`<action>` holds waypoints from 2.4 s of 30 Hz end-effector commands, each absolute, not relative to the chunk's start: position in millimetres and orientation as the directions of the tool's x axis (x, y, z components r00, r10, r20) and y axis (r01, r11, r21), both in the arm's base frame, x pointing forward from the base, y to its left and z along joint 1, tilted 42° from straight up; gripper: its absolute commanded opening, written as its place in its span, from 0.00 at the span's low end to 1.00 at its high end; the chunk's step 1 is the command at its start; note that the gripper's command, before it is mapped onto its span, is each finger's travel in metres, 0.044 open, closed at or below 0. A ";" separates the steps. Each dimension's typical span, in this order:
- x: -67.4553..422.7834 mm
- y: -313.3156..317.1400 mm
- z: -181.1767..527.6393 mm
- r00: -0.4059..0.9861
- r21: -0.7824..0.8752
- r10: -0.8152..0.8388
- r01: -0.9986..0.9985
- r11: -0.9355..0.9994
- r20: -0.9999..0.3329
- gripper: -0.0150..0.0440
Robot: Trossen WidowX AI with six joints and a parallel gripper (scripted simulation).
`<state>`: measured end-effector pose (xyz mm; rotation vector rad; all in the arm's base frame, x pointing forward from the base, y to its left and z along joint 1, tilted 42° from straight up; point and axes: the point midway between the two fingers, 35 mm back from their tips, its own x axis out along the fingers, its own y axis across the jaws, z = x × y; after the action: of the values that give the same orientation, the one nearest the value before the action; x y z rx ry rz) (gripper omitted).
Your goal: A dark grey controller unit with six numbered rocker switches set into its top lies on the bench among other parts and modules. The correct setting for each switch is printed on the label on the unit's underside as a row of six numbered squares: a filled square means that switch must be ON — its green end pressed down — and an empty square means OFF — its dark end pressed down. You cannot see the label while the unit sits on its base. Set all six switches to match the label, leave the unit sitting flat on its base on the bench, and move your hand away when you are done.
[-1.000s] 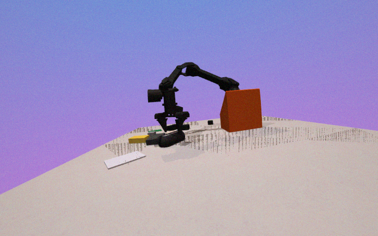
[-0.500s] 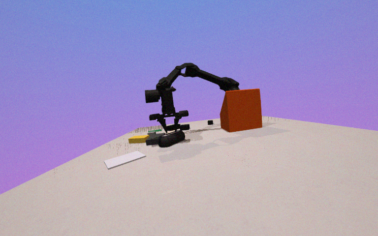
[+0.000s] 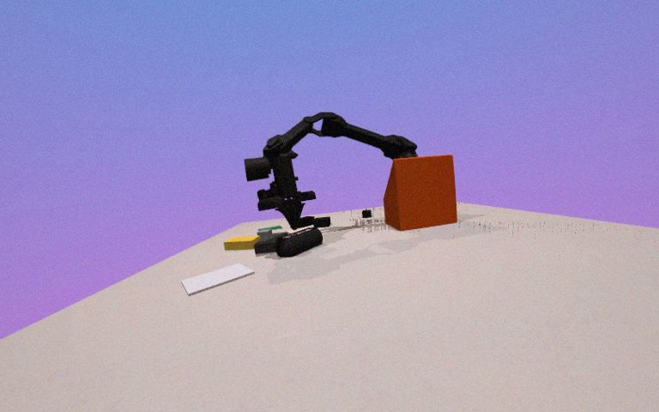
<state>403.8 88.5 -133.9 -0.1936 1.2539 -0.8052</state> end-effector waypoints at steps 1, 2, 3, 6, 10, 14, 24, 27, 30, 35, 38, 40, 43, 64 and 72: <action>412.4 95.5 -125.7 0.033 -0.600 -0.620 -0.302 0.741 -0.784 0.25; 413.1 95.9 -124.8 0.026 -0.578 -0.620 -0.393 0.715 -0.784 0.25; 413.8 96.3 -123.8 0.019 -0.550 -0.619 -0.481 0.683 -0.785 0.25; 415.7 97.3 -120.8 -0.002 -0.439 -0.617 -0.701 0.562 -0.787 0.25; 417.3 98.2 -117.6 -0.024 -0.282 -0.615 -0.874 0.395 -0.788 0.25; 418.6 98.9 -114.3 -0.045 -0.099 -0.613 -0.975 0.198 -0.789 0.25; 420.7 100.3 -105.0 -0.098 0.360 -0.606 -0.874 -0.327 -0.789 0.25; 421.0 100.5 -101.9 -0.115 0.467 -0.604 -0.750 -0.468 -0.789 0.25; 421.2 100.7 -99.1 -0.130 0.548 -0.602 -0.593 -0.590 -0.788 0.25; 421.2 100.9 -96.7 -0.142 0.595 -0.600 -0.432 -0.678 -0.787 0.25; 421.2 100.9 -96.7 -0.142 0.595 -0.600 -0.432 -0.678 -0.787 0.25; 421.2 100.9 -96.7 -0.142 0.595 -0.600 -0.432 -0.678 -0.787 0.25; 421.2 100.9 -96.7 -0.142 0.595 -0.600 -0.432 -0.678 -0.787 0.25; 421.8 102.0 -98.2 -0.131 0.562 -0.603 -0.553 -0.615 -0.787 0.43; 422.5 108.3 -106.5 -0.082 0.202 -0.614 -0.971 -0.128 -0.785 0.79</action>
<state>422.3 103.2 -104.1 -1.8958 1.6325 1.4156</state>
